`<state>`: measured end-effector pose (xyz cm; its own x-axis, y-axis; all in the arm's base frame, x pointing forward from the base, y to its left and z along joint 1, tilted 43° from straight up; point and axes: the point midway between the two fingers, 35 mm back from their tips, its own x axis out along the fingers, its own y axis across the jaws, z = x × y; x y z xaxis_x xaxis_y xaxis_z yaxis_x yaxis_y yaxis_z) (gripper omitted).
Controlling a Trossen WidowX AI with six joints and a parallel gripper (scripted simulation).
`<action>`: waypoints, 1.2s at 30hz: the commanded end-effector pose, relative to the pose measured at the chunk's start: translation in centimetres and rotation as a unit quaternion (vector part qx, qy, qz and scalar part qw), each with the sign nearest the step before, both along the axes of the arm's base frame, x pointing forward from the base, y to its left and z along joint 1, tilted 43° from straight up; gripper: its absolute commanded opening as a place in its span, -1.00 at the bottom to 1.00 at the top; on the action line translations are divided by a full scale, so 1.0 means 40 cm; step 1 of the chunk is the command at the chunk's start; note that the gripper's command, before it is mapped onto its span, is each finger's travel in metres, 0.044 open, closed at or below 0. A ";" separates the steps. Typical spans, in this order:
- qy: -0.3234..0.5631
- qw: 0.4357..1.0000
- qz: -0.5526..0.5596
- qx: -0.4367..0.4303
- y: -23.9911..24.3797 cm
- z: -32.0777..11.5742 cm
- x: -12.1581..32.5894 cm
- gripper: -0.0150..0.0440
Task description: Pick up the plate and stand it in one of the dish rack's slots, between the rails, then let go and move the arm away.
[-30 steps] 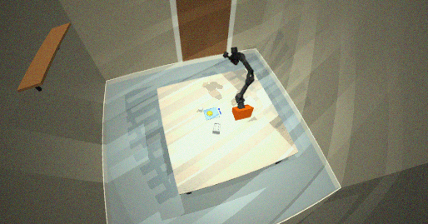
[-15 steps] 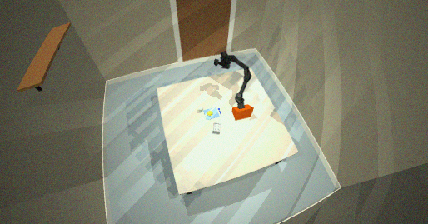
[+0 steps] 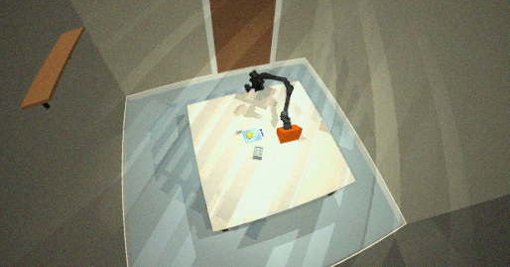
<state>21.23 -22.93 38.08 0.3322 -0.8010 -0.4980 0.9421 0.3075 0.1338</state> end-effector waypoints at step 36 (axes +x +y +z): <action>0.496 0.820 0.286 0.003 0.253 -0.681 0.304 0.86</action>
<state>33.56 -13.84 12.76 0.1088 -0.6471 -0.7546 0.3723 0.7304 -0.5727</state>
